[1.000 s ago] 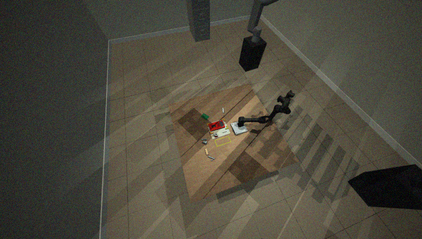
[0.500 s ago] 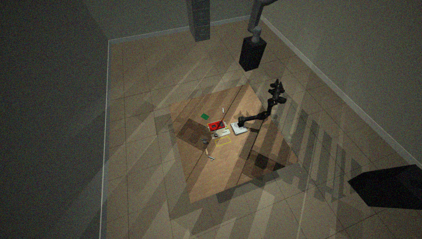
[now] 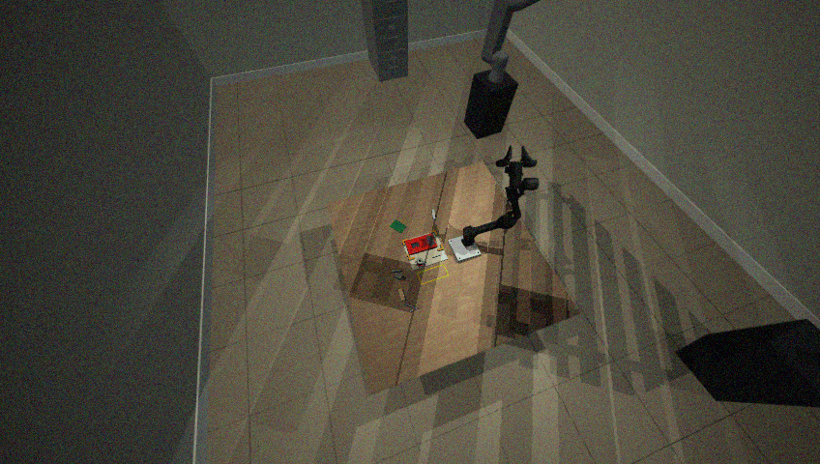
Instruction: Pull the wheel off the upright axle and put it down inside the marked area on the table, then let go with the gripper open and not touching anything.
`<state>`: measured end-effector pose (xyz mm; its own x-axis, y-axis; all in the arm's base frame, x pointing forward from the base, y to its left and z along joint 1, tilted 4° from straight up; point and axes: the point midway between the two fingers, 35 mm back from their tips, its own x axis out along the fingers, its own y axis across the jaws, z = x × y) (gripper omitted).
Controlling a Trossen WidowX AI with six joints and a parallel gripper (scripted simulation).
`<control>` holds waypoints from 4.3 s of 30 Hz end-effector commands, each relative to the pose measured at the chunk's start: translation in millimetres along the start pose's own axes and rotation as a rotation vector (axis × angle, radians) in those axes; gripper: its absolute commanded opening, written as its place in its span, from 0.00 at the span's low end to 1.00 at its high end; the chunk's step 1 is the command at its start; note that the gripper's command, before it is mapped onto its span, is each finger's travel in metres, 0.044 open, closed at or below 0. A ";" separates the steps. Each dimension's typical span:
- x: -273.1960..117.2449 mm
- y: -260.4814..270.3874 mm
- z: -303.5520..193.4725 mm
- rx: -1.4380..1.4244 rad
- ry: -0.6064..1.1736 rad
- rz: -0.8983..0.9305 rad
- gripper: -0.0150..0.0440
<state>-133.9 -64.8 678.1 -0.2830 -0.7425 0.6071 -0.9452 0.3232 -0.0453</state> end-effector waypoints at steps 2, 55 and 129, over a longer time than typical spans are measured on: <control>0.6 -60.0 0.8 -0.198 0.064 -0.146 0.76; -375.8 -509.3 189.6 -1.625 1.650 -1.728 0.76; -586.2 -419.1 377.3 -1.119 2.944 -2.342 0.27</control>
<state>366.4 13.6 40.6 -0.0255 -0.0401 -0.9989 0.0753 0.9963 -0.0419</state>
